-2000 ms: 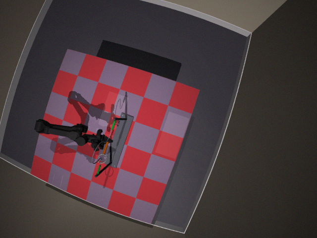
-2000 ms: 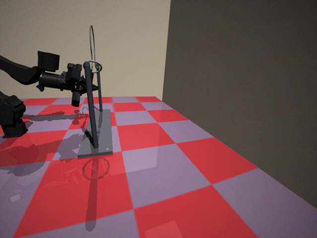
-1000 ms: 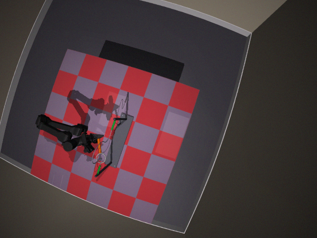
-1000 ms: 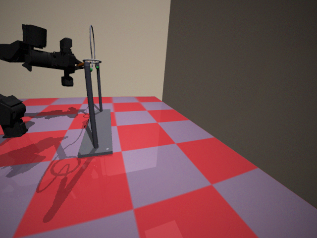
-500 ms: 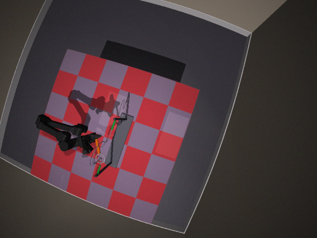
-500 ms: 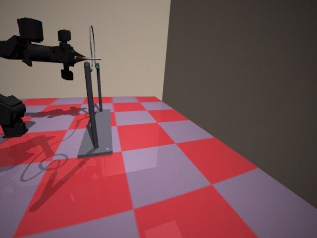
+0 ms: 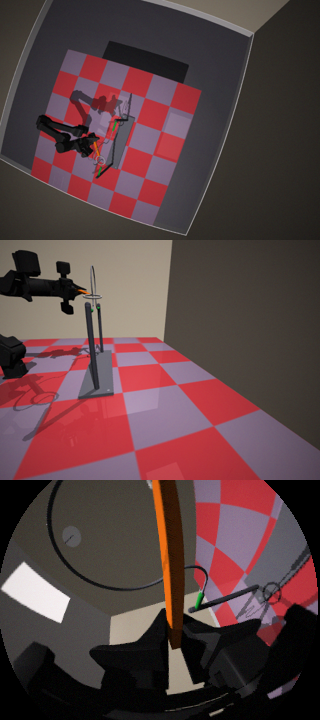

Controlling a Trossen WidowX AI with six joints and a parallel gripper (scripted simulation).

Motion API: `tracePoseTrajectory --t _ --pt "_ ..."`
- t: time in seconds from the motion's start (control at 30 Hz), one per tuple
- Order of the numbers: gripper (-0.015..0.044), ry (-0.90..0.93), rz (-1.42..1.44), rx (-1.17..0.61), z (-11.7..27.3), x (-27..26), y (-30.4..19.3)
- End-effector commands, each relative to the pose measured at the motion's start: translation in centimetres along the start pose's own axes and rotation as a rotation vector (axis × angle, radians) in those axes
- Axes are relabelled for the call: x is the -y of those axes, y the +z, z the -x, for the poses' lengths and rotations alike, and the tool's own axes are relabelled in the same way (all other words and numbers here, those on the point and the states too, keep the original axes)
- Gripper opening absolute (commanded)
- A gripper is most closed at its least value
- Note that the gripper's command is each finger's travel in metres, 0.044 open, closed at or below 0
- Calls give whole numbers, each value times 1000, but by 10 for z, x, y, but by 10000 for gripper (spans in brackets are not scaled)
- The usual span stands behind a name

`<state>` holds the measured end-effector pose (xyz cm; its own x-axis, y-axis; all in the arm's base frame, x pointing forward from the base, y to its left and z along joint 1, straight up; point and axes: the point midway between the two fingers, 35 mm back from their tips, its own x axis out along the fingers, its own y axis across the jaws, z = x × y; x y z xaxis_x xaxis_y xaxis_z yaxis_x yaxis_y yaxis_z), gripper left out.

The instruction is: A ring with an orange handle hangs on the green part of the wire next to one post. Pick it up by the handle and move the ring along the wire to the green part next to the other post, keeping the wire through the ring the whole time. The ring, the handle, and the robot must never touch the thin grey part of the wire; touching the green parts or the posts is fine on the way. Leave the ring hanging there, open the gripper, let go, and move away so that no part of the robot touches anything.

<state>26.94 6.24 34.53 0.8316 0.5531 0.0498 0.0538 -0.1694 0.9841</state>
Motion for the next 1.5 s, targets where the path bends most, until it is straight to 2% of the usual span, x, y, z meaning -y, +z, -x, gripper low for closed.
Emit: tracePoseTrajectory --t 0.0,0.53,1.47 --pt "-150 21 -22 -7 1 -10 -1" --pt "-150 19 -52 -11 4 -28 1" --pt "-150 -166 188 13 4 -18 2"
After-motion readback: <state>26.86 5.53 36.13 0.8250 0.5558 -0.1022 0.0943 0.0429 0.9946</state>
